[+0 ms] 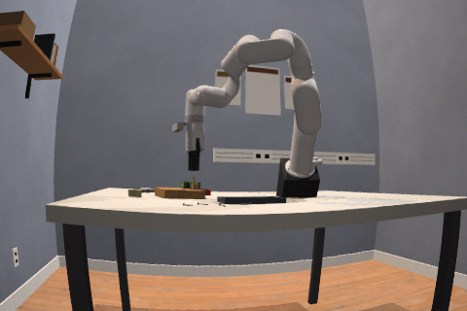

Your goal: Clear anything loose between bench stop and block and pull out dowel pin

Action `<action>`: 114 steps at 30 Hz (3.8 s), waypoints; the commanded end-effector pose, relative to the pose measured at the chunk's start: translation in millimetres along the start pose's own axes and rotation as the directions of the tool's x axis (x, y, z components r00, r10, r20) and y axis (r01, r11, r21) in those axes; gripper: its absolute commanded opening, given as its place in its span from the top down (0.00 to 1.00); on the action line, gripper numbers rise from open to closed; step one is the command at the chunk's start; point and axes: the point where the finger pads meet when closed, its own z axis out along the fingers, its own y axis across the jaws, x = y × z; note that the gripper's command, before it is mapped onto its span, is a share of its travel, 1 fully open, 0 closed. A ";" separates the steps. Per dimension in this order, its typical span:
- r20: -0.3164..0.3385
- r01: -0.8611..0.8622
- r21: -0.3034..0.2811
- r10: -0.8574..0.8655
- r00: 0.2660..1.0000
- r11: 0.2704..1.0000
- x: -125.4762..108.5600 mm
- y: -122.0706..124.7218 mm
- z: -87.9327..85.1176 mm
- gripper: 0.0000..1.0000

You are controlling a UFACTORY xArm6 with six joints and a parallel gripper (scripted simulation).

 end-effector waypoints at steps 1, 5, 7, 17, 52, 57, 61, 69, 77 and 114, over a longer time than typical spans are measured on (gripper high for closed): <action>-0.003 0.001 -0.002 -0.001 1.000 1.000 1.1 0.3 2.4 0.72; -0.003 0.001 -0.002 -0.001 1.000 1.000 1.1 0.3 6.0 0.72; -0.003 0.001 -0.002 -0.001 1.000 1.000 1.1 0.2 7.5 0.72; -0.003 0.001 -0.002 -0.001 1.000 1.000 1.2 0.2 11.2 0.72; -0.003 0.001 -0.002 -0.001 1.000 1.000 1.2 0.2 17.9 0.72; -0.003 0.001 -0.002 -0.001 1.000 1.000 1.2 0.2 22.1 0.72; -0.003 0.001 -0.002 -0.001 1.000 1.000 1.2 0.2 23.9 0.72; -0.003 0.001 -0.002 -0.001 1.000 1.000 1.2 0.2 31.6 0.72; -0.003 0.001 -0.001 -0.001 1.000 1.000 1.2 0.2 36.7 0.72; -0.003 0.001 -0.001 -0.001 1.000 1.000 1.2 0.2 43.1 0.79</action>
